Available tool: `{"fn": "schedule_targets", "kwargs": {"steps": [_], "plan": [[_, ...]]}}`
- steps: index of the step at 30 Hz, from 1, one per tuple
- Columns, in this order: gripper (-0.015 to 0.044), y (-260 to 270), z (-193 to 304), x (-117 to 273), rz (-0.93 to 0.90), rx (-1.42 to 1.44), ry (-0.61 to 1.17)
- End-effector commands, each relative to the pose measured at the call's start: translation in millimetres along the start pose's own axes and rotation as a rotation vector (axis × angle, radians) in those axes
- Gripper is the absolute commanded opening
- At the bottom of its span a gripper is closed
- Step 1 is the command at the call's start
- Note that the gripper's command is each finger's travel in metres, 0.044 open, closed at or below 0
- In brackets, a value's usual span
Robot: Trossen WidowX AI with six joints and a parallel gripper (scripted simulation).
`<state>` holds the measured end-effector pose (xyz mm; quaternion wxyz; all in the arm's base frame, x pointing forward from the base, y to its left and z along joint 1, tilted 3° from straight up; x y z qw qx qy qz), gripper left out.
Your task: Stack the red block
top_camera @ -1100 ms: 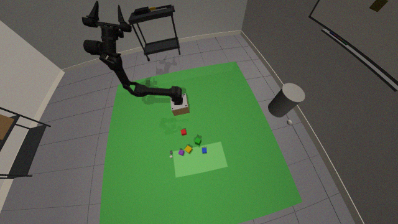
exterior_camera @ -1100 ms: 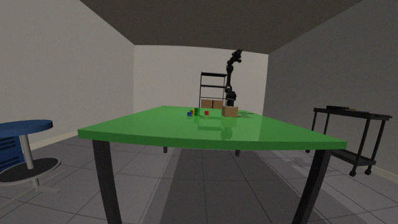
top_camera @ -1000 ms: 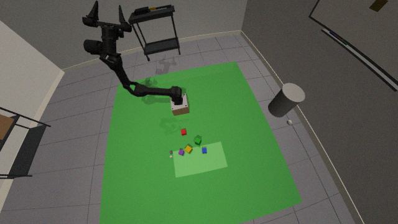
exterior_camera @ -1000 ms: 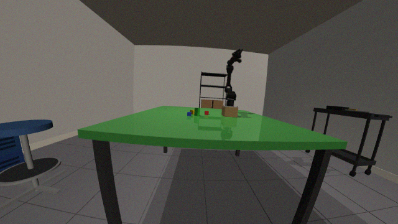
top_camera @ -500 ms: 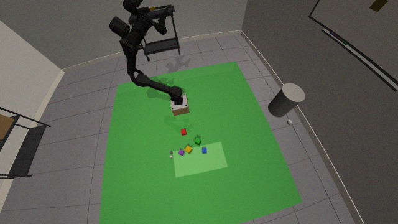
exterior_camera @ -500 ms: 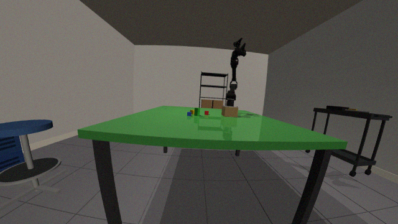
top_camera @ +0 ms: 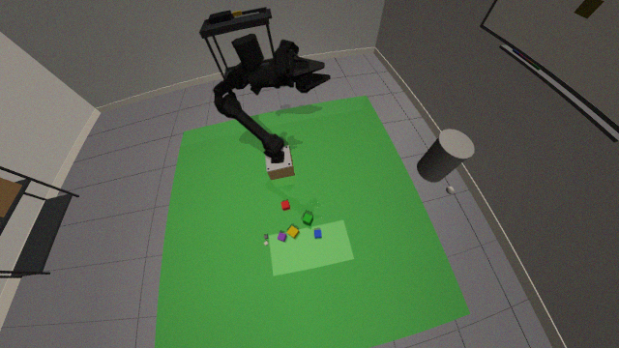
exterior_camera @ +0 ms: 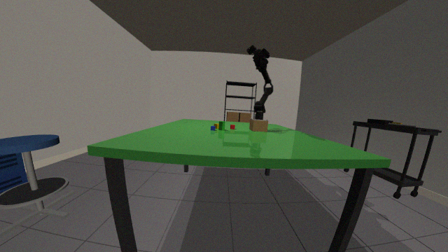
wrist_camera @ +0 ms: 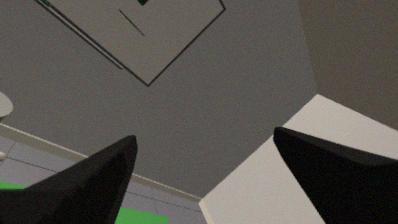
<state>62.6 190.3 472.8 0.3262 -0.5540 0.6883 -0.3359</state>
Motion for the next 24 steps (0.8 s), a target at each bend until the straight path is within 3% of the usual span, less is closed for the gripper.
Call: {"fn": "schedule_targets", "kwargs": {"steps": [1,6,13,24], "plan": [[0.0440,11,43,-18,-0.029,-0.095,0.154],[0.0440,24,90,-31,-0.055,-0.208,0.323],[0.0440,61,199,-29,-0.081,-0.505,0.722],[0.0440,140,332,47,-0.021,-1.001,1.369]]}}
Point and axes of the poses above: the point midway between the two fingers, 35 mm back from their tips, its own x axis back along the fingers, its own y axis across the jaws, z = x × y, the point moved 3 cm from there along x, back along the fingers, and after that the axes turned 6 degrees about x, right-handed, at the moved point
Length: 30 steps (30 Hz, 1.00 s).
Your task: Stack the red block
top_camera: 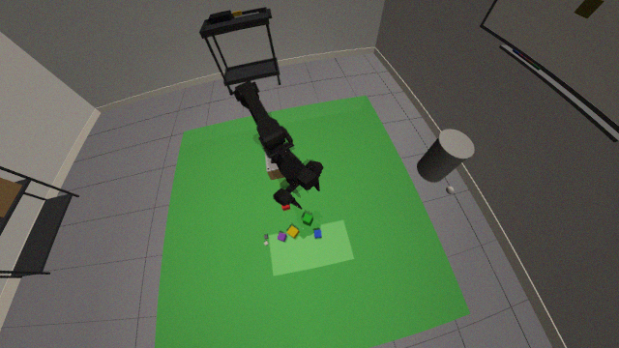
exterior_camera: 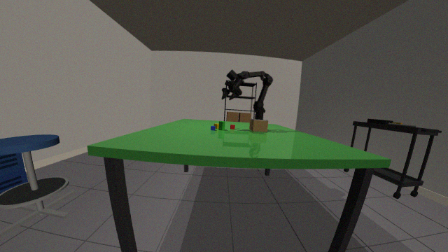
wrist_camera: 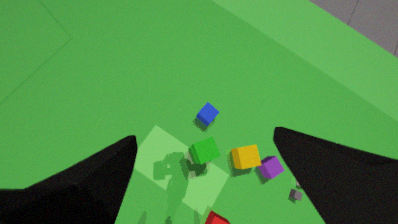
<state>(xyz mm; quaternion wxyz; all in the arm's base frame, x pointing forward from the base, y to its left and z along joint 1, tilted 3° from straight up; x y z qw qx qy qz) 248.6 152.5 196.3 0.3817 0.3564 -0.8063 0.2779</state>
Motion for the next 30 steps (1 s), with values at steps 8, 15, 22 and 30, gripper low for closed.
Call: {"fn": "schedule_targets", "kwargs": {"steps": [8,15,22,30], "plan": [[0.0440,-24,136,-50,0.044,-0.501,0.557],[0.0440,-24,156,-52,0.052,-0.570,0.636],[0.0440,-22,171,-75,0.052,-0.570,0.637],[0.0440,-18,186,-91,0.052,-0.570,0.637]]}}
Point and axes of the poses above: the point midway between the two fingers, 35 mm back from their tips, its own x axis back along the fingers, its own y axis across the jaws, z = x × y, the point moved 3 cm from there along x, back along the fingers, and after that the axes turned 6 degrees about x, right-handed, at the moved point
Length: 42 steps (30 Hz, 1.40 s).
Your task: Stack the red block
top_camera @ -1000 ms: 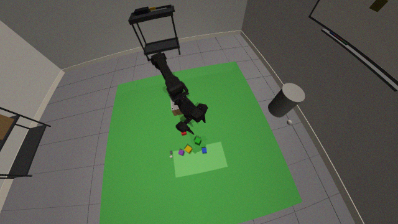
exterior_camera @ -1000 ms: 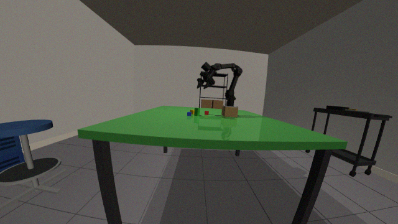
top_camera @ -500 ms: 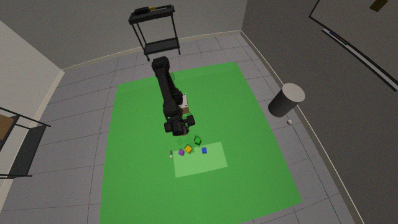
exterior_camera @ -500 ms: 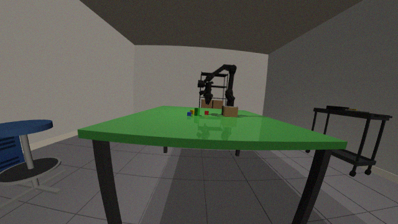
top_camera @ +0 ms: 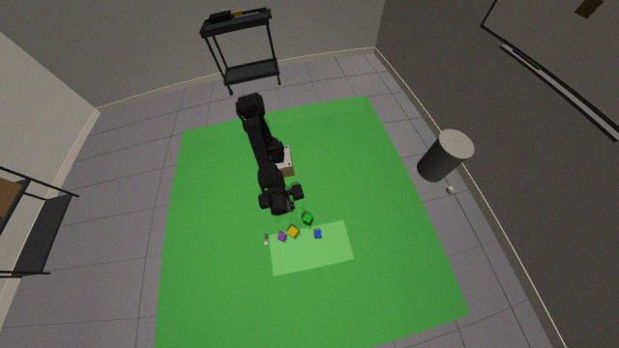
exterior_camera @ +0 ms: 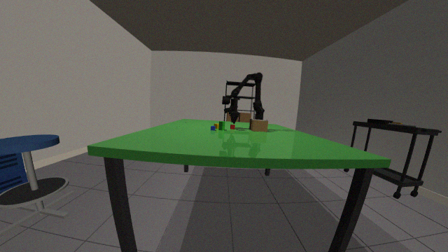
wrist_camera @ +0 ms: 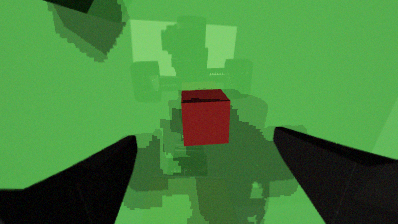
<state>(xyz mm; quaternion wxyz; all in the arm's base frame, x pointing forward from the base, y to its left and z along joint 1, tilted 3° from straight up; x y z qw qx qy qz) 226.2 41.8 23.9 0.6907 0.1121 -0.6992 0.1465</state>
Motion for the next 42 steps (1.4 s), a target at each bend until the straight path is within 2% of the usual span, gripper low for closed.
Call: {"fn": "schedule_targets", "kwargs": {"steps": [1,26,40,42], "plan": [[0.0440,-1,-1,-3,0.005,0.005,-0.006],[0.0440,-1,0,-41,0.005,0.005,-0.006],[0.0440,-1,0,-42,0.001,0.000,-0.006],[0.0387,-1,0,-42,0.001,0.000,-0.006]]}}
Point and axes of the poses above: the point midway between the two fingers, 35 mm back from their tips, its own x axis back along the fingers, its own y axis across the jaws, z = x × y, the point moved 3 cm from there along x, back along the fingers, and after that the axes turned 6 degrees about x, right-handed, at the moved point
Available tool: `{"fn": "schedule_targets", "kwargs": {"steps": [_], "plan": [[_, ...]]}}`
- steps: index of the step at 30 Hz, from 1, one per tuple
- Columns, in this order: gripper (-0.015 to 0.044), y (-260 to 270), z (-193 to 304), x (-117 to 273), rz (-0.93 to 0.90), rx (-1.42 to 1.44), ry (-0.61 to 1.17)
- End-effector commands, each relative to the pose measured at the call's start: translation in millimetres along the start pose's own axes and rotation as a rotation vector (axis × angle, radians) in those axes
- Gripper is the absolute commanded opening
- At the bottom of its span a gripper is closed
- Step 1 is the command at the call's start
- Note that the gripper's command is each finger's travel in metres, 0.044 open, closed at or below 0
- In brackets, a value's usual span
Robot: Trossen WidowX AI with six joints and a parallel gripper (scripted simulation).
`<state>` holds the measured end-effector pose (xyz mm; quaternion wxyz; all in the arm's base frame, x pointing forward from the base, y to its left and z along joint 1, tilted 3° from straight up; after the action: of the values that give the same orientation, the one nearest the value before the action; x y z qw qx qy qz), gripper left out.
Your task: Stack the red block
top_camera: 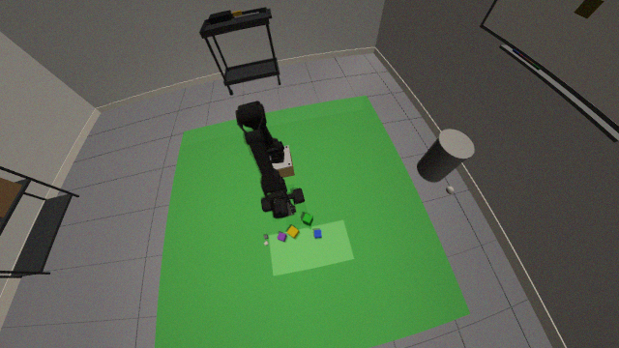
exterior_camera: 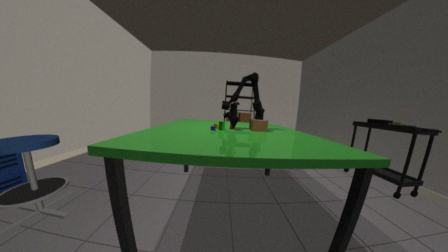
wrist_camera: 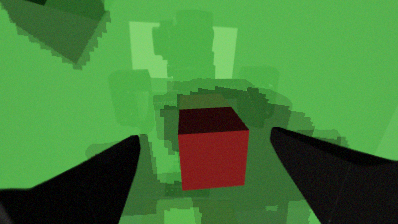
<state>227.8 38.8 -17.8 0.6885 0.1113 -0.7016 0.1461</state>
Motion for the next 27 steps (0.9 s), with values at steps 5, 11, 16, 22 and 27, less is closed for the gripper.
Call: {"fn": "schedule_targets", "kwargs": {"steps": [5,11,16,22,27], "plan": [[0.0256,0,0,0,0.000,0.002,0.000],[0.0138,0,0,0,0.000,0.002,0.000],[0.0085,0,0,1,0.000,0.002,0.000],[0.0000,0,-1,19,0.002,0.005,0.000],[0.0000,0,-1,43,0.003,0.007,0.000]]}}
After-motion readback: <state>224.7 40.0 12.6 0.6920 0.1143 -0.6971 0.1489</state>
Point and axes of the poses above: the point midway between the two fingers, 35 mm back from their tips, its own x axis back along the fingers, its own y axis across the jaws, z = x × y, the point moved 3 cm from there along x, back along the fingers, and after that the axes turned 6 degrees about x, right-handed, at the moved point
